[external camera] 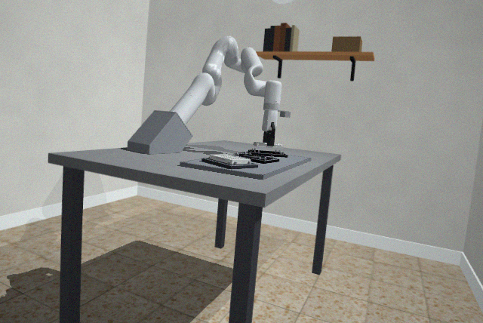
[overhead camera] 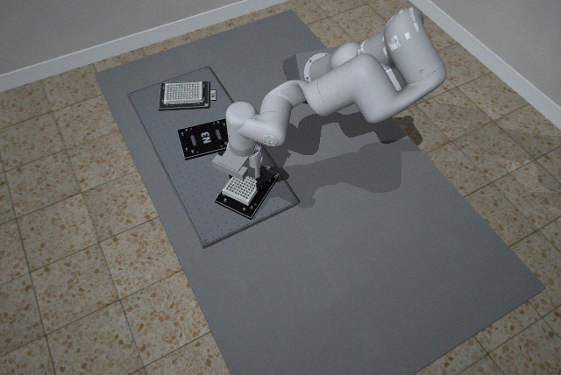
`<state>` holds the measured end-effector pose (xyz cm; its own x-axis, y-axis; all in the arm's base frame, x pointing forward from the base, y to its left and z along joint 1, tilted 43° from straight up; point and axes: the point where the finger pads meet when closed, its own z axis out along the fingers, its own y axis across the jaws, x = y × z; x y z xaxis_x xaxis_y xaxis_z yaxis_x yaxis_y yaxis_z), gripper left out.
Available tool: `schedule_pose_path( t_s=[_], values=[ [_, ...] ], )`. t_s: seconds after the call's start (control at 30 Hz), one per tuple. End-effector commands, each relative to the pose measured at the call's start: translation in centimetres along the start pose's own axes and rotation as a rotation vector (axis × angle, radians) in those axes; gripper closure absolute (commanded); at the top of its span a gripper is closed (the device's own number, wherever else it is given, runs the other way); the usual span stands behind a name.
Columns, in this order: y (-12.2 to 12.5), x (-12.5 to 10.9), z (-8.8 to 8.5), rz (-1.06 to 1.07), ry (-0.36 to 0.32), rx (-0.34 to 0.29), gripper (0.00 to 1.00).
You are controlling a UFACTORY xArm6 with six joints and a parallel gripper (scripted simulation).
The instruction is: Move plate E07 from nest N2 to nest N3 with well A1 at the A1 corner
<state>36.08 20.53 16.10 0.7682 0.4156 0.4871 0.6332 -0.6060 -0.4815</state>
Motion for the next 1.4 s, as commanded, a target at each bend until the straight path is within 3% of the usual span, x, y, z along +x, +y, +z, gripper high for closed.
schedule_pose_path(
  t_s=[0.0,1.37],
  values=[
    [0.0,0.1,-0.7,-0.001,0.003,-0.002,1.00],
    [0.0,0.1,-6.8,-0.002,0.003,-0.002,1.00]
  ],
)
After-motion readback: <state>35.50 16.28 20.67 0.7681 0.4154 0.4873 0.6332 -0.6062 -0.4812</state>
